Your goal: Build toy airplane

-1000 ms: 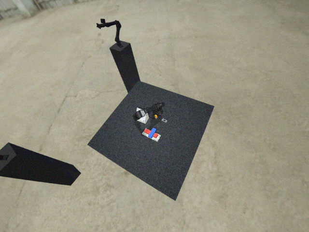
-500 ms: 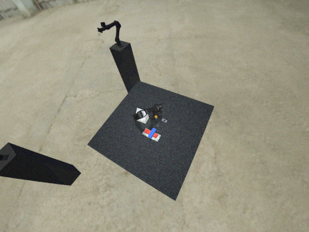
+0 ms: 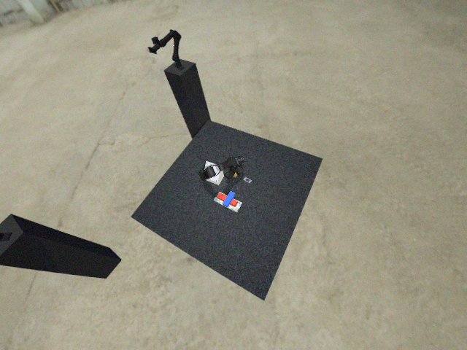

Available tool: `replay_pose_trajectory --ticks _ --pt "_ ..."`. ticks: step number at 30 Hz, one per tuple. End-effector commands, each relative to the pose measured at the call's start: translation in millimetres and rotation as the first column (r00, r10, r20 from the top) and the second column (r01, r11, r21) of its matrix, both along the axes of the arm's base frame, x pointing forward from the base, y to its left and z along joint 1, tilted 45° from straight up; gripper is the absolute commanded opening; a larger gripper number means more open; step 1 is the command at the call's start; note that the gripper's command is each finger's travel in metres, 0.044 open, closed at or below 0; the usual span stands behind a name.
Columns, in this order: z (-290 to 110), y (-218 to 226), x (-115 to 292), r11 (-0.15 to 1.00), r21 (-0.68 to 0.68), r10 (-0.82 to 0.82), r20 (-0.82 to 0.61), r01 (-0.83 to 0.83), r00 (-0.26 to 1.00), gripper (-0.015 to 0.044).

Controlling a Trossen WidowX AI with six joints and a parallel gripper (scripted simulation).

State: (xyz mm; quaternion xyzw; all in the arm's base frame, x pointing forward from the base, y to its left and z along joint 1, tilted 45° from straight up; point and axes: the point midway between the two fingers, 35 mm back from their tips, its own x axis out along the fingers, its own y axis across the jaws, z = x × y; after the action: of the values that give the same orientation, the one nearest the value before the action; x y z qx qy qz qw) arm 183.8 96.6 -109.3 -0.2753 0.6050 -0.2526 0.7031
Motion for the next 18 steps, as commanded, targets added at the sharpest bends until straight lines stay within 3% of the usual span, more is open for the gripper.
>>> replay_pose_trajectory --ticks 1,4,18 --pt "0 0 1 1.0 -0.002 0.005 0.001 -0.005 1.0 0.0039" --pt "0 0 1 1.0 -0.002 0.005 0.001 -0.005 1.0 0.0" --pt "17 21 0 1.0 0.0 -0.004 -0.008 0.004 1.0 0.0"
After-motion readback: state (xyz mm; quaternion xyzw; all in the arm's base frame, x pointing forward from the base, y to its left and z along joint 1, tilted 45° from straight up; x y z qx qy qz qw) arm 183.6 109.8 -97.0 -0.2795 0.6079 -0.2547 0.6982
